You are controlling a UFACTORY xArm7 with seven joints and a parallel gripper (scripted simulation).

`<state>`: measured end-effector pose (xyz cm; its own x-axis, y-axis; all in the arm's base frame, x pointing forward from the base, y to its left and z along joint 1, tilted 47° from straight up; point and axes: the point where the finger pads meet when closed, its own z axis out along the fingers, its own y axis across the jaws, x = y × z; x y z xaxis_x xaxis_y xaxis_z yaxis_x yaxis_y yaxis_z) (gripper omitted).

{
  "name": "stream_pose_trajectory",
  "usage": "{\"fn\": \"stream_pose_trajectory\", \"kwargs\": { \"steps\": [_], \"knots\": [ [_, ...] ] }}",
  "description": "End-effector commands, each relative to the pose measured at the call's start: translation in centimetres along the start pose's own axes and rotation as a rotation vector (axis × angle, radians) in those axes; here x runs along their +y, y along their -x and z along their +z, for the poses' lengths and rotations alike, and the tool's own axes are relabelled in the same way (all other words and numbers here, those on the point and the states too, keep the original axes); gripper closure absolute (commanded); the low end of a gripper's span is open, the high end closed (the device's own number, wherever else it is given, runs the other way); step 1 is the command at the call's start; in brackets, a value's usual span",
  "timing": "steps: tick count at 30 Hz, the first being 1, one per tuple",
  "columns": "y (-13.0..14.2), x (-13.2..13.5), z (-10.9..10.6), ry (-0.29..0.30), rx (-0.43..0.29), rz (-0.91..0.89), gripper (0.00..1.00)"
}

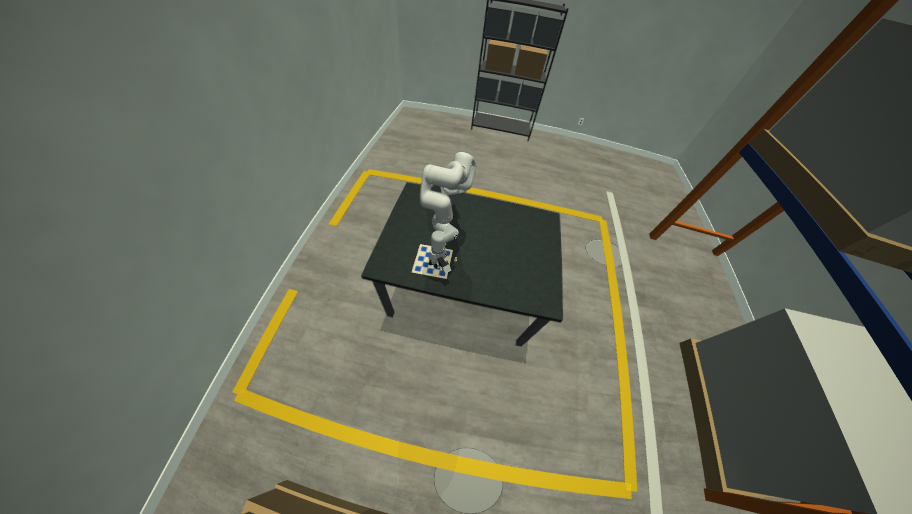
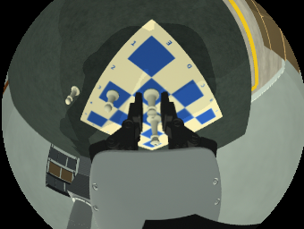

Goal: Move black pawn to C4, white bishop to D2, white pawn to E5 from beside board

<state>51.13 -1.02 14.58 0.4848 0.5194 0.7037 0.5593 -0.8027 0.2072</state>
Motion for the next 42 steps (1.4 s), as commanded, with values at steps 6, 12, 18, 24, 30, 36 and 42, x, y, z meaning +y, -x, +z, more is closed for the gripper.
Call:
{"fn": "stream_pose_trajectory", "kwargs": {
  "steps": [6, 12, 18, 24, 30, 36, 42],
  "knots": [
    [0.0, 0.1, 0.0, 0.002, 0.0, 0.0, 0.63],
    [0.0, 0.1, 0.0, 0.002, 0.0, 0.0, 0.63],
    [0.0, 0.1, -0.4, 0.002, 0.0, 0.0, 0.63],
    [0.0, 0.1, -2.2, 0.002, 0.0, 0.0, 0.63],
    [0.0, 0.1, -4.0, 0.002, 0.0, 0.0, 0.63],
    [0.0, 0.1, -6.9, 0.002, 0.0, 0.0, 0.63],
    [0.0, 0.1, -8.5, 0.002, 0.0, 0.0, 0.63]
  ]
}}
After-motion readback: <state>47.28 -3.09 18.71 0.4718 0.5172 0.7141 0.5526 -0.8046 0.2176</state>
